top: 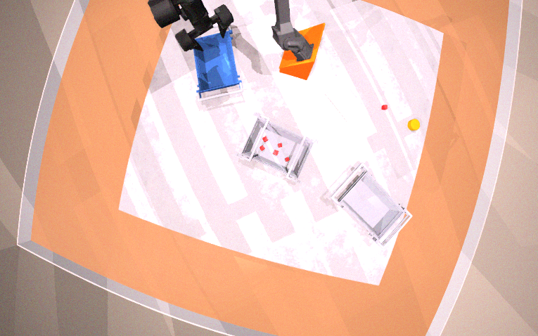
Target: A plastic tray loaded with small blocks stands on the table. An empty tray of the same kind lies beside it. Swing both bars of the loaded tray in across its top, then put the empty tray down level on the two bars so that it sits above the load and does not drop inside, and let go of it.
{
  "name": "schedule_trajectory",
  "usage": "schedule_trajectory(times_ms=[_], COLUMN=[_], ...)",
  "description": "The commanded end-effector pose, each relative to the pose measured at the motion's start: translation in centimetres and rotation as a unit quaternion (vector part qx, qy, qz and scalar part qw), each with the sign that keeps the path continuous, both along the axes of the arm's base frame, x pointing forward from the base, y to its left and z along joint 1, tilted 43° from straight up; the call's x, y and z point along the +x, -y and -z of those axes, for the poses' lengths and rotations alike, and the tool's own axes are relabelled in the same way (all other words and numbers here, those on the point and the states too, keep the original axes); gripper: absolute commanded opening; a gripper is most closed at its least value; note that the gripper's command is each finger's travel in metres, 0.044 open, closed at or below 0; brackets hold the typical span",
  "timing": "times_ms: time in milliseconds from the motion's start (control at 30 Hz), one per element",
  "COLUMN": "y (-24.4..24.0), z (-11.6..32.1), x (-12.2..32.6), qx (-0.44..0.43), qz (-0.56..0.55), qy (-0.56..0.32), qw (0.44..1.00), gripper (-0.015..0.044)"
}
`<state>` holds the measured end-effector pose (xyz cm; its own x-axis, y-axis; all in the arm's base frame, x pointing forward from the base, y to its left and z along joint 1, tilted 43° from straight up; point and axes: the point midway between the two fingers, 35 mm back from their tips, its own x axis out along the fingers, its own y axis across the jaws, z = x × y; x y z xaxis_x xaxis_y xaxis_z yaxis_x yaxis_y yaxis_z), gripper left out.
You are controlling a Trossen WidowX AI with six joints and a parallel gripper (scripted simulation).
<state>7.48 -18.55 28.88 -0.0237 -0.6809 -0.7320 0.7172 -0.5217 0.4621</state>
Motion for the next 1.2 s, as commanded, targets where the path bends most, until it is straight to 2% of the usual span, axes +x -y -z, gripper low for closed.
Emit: schedule_trajectory(times_ms=[0, 133, 300, 700, 1167], y=[0.1, 0.2, 0.4, 0.7, 0.9], z=[1.1, 2.2, 3.5, 5.6, 7.7], x=[-0.5, -0.8, -1.2, -1.9, -2.5], qx=[0.002, 0.005, 0.009, 0.013, 0.018], qz=[-0.159, -0.287, -0.428, -0.586, -0.7], qy=[-0.144, -0.264, -0.397, -0.55, -0.663], qw=[0.977, 0.921, 0.812, 0.595, 0.265], gripper=[0.044, 0.044, 0.044, 0.044, 0.044])
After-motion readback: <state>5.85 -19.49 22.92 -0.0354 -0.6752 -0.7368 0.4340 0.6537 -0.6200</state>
